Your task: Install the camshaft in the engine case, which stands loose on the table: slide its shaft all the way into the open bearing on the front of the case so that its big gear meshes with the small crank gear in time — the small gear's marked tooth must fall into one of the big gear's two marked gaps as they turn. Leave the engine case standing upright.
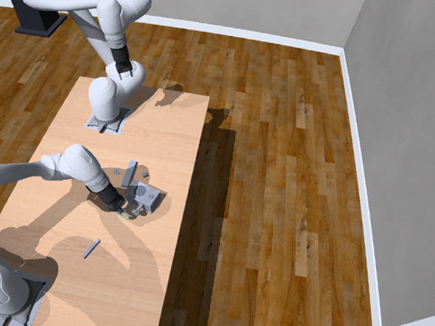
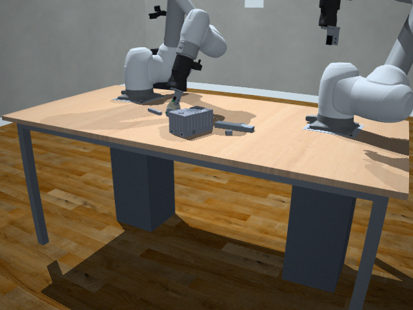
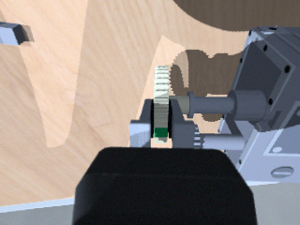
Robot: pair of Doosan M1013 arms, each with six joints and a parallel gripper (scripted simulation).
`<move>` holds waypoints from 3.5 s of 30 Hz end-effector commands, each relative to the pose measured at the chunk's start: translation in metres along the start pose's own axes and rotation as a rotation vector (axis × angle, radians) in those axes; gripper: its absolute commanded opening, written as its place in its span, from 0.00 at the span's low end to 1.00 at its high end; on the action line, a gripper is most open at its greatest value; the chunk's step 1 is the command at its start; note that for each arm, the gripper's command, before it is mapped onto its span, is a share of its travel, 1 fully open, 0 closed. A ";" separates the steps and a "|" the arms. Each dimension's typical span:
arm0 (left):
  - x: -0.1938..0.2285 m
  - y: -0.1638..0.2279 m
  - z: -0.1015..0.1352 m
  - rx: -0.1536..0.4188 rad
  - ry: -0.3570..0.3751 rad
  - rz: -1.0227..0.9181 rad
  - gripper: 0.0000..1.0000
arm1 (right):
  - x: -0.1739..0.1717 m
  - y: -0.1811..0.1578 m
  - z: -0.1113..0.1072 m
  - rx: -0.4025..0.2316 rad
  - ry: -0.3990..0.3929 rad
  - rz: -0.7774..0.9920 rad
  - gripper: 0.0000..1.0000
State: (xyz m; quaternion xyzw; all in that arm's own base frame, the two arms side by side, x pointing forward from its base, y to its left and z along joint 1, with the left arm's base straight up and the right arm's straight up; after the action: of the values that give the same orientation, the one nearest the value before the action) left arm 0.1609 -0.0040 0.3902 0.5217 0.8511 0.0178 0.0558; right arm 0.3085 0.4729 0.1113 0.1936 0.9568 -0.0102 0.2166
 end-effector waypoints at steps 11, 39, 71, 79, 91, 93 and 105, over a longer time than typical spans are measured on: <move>0.000 0.000 0.000 -0.001 0.000 0.000 1.00 | 0.003 0.003 -0.002 0.001 0.004 0.007 0.29; 0.000 0.000 0.000 -0.001 0.000 0.000 1.00 | 0.003 0.006 -0.002 0.003 0.004 0.006 0.29; 0.000 0.000 0.000 -0.001 0.000 0.000 1.00 | 0.006 0.025 -0.003 0.000 0.005 0.007 0.29; 0.000 0.000 0.000 -0.001 0.000 0.000 1.00 | 0.006 0.025 -0.003 -0.001 0.005 0.007 0.29; 0.000 0.000 0.000 -0.001 0.000 0.000 1.00 | 0.006 0.026 -0.003 -0.001 0.005 0.007 0.29; 0.000 0.000 0.000 -0.001 0.000 0.000 1.00 | 0.006 0.026 -0.003 -0.001 0.005 0.007 0.29; 0.000 0.000 0.000 -0.001 0.000 0.000 1.00 | 0.006 0.026 -0.003 -0.001 0.005 0.007 0.29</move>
State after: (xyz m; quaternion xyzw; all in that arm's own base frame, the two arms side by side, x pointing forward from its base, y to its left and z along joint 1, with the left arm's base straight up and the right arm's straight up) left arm 0.1609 -0.0040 0.3902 0.5217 0.8511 0.0178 0.0558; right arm 0.3136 0.4934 0.1112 0.1940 0.9567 -0.0112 0.2166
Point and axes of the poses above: on each arm, the point where the finger pads meet when closed, its own z axis out along the fingers, its own y axis across the jaws, x = y × z, the point moved 2 cm from there along -z, back along the fingers, and after that the axes turned 9 degrees about z, right-handed, at the moved point
